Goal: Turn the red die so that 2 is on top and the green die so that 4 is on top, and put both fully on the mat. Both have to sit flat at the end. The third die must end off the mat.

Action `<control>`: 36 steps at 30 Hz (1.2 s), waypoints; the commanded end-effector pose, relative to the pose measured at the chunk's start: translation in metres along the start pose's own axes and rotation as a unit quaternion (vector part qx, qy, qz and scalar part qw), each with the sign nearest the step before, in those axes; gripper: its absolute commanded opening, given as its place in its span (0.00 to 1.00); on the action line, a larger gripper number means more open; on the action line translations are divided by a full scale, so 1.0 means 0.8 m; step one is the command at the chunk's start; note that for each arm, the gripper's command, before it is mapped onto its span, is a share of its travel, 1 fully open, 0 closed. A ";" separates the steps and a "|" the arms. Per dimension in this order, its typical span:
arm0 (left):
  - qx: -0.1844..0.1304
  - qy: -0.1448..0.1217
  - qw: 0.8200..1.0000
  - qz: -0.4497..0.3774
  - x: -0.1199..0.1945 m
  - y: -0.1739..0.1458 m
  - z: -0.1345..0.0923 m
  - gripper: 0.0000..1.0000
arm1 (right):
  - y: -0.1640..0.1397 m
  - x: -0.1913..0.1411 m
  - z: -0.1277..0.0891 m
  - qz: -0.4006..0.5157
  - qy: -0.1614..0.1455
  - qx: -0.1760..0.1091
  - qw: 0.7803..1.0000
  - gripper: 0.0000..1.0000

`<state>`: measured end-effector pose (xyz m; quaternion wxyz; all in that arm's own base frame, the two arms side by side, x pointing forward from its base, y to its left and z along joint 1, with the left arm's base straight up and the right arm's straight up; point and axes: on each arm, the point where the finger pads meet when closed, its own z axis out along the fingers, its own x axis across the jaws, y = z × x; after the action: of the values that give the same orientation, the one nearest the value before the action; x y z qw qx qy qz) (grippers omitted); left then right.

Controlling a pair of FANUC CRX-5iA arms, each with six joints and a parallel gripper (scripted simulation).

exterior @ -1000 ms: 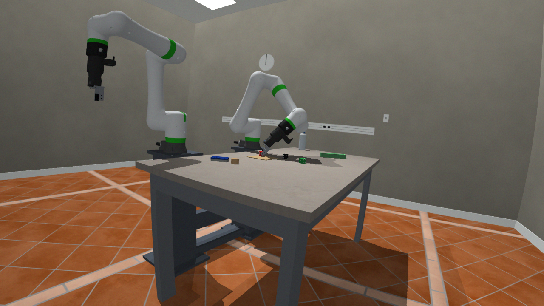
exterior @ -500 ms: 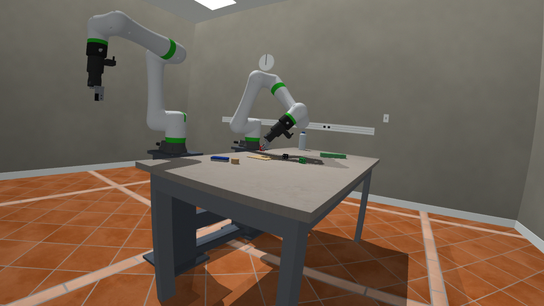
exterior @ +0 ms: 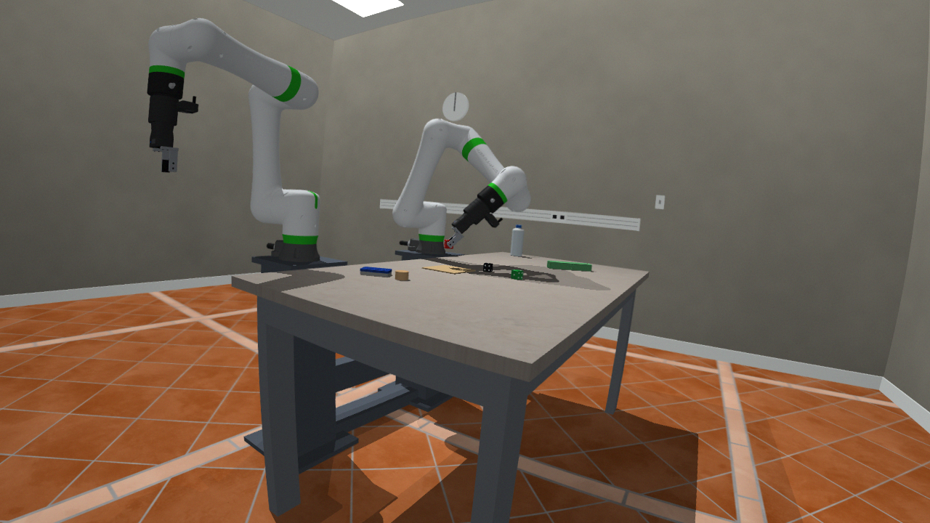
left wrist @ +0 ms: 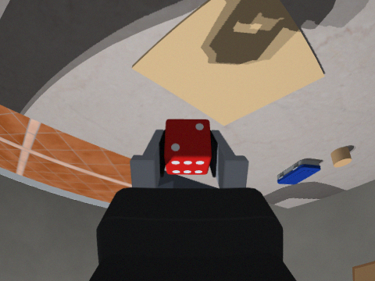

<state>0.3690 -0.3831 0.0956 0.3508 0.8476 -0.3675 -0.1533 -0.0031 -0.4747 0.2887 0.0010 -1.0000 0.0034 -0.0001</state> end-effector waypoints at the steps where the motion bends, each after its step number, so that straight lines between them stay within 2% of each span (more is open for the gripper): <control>1: 0.000 0.001 1.000 0.001 0.001 0.001 -0.001 0.57 | 0.000 0.000 -0.001 0.000 0.000 -0.001 1.000 1.00; 10: 0.008 0.000 1.000 0.000 0.000 0.001 -0.001 0.57 | 0.000 0.000 -0.001 0.000 0.000 -0.001 1.000 1.00; 12: 0.028 -0.002 1.000 0.000 0.000 0.002 0.001 0.57 | 0.000 0.000 -0.001 0.000 0.000 -0.001 1.000 1.00; 18: 0.115 -0.001 0.993 0.000 0.000 0.004 0.000 0.57 | 0.000 0.000 -0.001 0.000 0.000 -0.001 1.000 1.00; 20: 0.128 0.000 0.992 0.000 0.001 0.005 -0.001 0.57 | 0.000 0.000 -0.001 0.000 0.000 -0.001 1.000 1.00; 27: 0.139 0.000 0.990 0.000 0.000 0.005 -0.001 0.57 | 0.000 0.000 -0.001 0.000 0.000 -0.001 1.000 1.00; 29: 0.160 -0.001 0.987 0.000 0.000 0.006 0.000 0.57 | 0.000 0.000 -0.001 0.000 0.000 -0.001 1.000 1.00; 34: 0.234 -0.001 0.972 0.000 0.000 0.008 0.001 0.57 | 0.000 0.000 -0.001 0.000 0.000 -0.001 1.000 1.00; 36: 0.252 0.000 0.968 0.000 0.000 0.008 0.001 0.57 | 0.000 0.000 -0.001 0.000 0.000 -0.001 1.000 1.00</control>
<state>0.3666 -0.3859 0.0993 0.1675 0.9015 -0.3927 -0.0705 -0.0031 -0.4747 0.2887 0.0010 -1.0000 0.0034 -0.0001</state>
